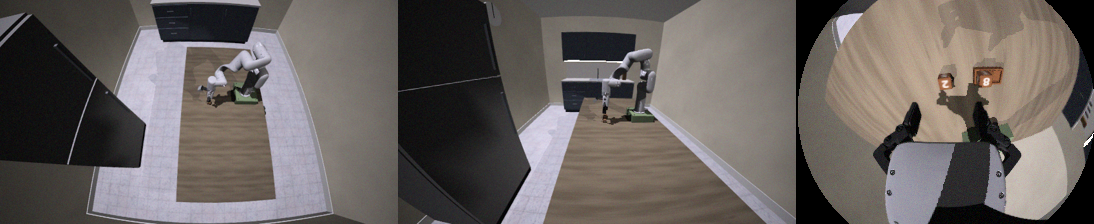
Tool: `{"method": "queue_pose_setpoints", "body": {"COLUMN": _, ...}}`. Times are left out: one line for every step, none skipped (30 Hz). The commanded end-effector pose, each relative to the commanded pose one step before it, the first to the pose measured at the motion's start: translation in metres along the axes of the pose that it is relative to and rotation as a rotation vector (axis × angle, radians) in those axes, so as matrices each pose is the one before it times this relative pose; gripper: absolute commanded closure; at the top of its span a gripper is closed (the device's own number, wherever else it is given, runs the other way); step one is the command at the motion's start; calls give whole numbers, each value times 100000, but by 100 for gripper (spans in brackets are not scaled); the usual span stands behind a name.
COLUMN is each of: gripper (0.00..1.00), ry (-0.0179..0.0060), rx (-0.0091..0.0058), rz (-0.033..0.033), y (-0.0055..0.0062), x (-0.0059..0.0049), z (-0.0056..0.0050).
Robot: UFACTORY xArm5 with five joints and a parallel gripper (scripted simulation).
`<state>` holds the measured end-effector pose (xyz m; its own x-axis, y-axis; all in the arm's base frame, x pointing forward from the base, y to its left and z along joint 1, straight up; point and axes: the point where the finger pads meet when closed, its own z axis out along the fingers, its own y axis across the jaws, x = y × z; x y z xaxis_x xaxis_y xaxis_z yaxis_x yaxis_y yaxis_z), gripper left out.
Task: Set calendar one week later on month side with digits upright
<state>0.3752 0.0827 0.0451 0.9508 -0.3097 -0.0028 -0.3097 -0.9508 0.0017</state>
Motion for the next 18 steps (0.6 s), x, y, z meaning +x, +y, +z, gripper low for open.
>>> {"method": "queue_pose_setpoints", "body": {"gripper": 0, "ry": 300, "rx": 205, "rz": 12808, "y": 285, "x": 197, "z": -99}}
{"method": "queue_pose_setpoints", "body": {"gripper": 0, "ry": 0, "rx": 0, "rz": 4787, "y": 131, "x": 50, "z": 3}}
{"method": "queue_pose_setpoints", "body": {"gripper": 0, "ry": 0, "rx": 0, "rz": 3417, "y": 92, "x": 40, "z": 2}}
{"method": "queue_pose_setpoints", "body": {"gripper": 0, "ry": 0, "rx": 0, "rz": 1790, "y": 47, "x": 22, "z": 1}}
{"method": "queue_pose_setpoints", "body": {"gripper": 0, "ry": 0, "rx": 0, "rz": 3511, "y": 92, "x": 45, "z": 2}}
{"method": "queue_pose_setpoints", "body": {"gripper": 0, "ry": 0, "rx": 0, "rz": 2107, "y": 54, "x": 29, "z": 1}}
{"method": "queue_pose_setpoints", "body": {"gripper": 0, "ry": 0, "rx": 0, "rz": 4043, "y": 103, "x": 57, "z": 3}}
{"method": "queue_pose_setpoints", "body": {"gripper": 0, "ry": 0, "rx": 0, "rz": 1974, "y": 49, "x": 30, "z": 1}}
{"method": "queue_pose_setpoints", "body": {"gripper": 0, "ry": 0, "rx": 0, "rz": 4000, "y": 99, "x": 62, "z": 3}}
{"method": "queue_pose_setpoints", "body": {"gripper": 0, "ry": 0, "rx": 0, "rz": 2400, "y": 58, "x": 40, "z": 2}}
{"method": "queue_pose_setpoints", "body": {"gripper": 0, "ry": 0, "rx": 0, "rz": 3595, "y": 85, "x": 61, "z": 2}}
{"method": "queue_pose_setpoints", "body": {"gripper": 0, "ry": 0, "rx": 0, "rz": 3073, "y": 71, "x": 55, "z": 2}}
{"method": "queue_pose_setpoints", "body": {"gripper": 0, "ry": 0, "rx": 0, "rz": 99, "y": 2, "x": 2, "z": 0}}
{"method": "queue_pose_setpoints", "body": {"gripper": 0, "ry": 0, "rx": 0, "rz": 5890, "y": 133, "x": 108, "z": 4}}
{"method": "queue_pose_setpoints", "body": {"gripper": 0, "ry": 0, "rx": 0, "rz": 0, "y": 0, "x": 0, "z": 0}}
{"method": "queue_pose_setpoints", "body": {"gripper": 0, "ry": 0, "rx": 0, "rz": 0, "y": 0, "x": 0, "z": 0}}
{"method": "queue_pose_setpoints", "body": {"gripper": 0, "ry": 0, "rx": 0, "rz": 1222, "y": 26, "x": 24, "z": 1}}
{"method": "queue_pose_setpoints", "body": {"gripper": 0, "ry": 0, "rx": 0, "rz": 7435, "y": 158, "x": 147, "z": 5}}
